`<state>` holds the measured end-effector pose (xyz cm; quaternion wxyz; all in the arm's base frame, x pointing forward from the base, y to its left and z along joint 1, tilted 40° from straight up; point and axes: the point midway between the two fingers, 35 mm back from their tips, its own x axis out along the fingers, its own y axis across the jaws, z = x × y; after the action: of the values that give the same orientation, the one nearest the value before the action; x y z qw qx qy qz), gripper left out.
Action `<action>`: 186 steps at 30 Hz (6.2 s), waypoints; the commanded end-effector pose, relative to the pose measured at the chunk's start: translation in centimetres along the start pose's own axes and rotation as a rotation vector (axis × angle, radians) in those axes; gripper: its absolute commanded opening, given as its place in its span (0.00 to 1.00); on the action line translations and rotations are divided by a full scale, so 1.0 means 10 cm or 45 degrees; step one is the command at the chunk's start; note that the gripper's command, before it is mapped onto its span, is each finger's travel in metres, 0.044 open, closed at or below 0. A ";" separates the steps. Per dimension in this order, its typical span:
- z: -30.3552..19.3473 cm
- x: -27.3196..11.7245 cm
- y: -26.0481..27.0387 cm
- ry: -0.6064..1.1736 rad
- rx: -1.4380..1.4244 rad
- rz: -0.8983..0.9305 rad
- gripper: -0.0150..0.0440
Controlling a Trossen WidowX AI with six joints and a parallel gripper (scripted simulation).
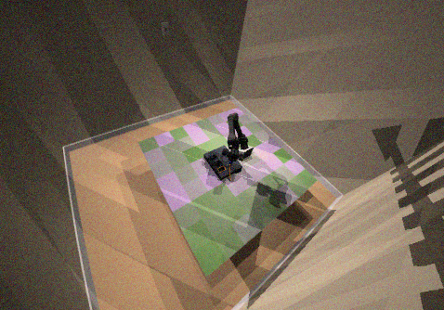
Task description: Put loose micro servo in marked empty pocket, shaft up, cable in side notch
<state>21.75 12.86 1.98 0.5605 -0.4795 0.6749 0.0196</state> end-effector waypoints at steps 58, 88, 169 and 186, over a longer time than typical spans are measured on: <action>0.85 -0.02 -0.71 -0.009 0.863 -0.009 0.25; 0.86 0.21 -0.72 -0.009 0.864 -0.010 0.25; 0.67 0.19 -0.55 -0.011 0.857 -0.009 0.75; 0.01 -0.41 -0.01 -0.005 0.857 -0.006 1.00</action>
<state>21.86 14.68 4.42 0.6864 -0.2721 0.6417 -0.2074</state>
